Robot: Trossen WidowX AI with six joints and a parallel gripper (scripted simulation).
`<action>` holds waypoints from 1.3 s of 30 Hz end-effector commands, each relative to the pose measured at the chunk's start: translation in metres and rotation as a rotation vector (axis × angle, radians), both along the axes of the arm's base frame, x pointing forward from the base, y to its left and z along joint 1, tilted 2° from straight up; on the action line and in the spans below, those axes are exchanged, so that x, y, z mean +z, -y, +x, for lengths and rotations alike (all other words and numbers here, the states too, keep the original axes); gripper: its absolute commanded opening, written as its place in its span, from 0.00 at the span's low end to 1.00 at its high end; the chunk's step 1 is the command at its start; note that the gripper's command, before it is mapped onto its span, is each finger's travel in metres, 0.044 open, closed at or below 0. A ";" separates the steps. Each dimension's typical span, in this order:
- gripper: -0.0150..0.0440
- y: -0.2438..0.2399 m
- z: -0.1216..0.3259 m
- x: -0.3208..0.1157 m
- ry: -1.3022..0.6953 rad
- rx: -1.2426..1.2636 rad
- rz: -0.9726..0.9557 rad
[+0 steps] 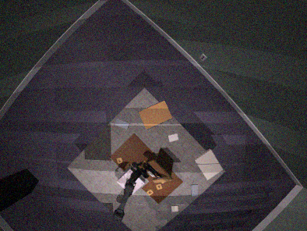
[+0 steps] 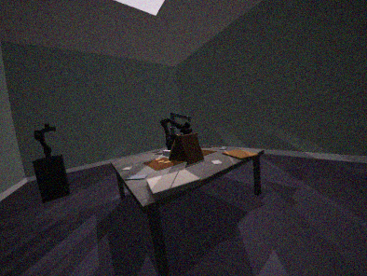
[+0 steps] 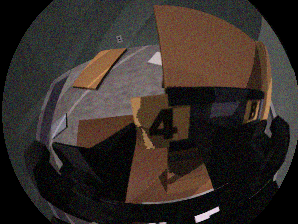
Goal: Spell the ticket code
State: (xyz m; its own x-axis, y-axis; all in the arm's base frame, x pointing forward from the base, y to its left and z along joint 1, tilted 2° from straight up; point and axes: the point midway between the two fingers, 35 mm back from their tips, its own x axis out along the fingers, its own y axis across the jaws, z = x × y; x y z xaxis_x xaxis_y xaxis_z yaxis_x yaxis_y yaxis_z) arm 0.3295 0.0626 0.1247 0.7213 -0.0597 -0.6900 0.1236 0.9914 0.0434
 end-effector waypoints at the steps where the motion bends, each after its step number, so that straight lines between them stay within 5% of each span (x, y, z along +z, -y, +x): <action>1: 0.25 0.002 0.000 0.000 0.002 0.006 -0.001; 39: 0.25 0.021 -0.002 0.000 0.001 0.006 -0.003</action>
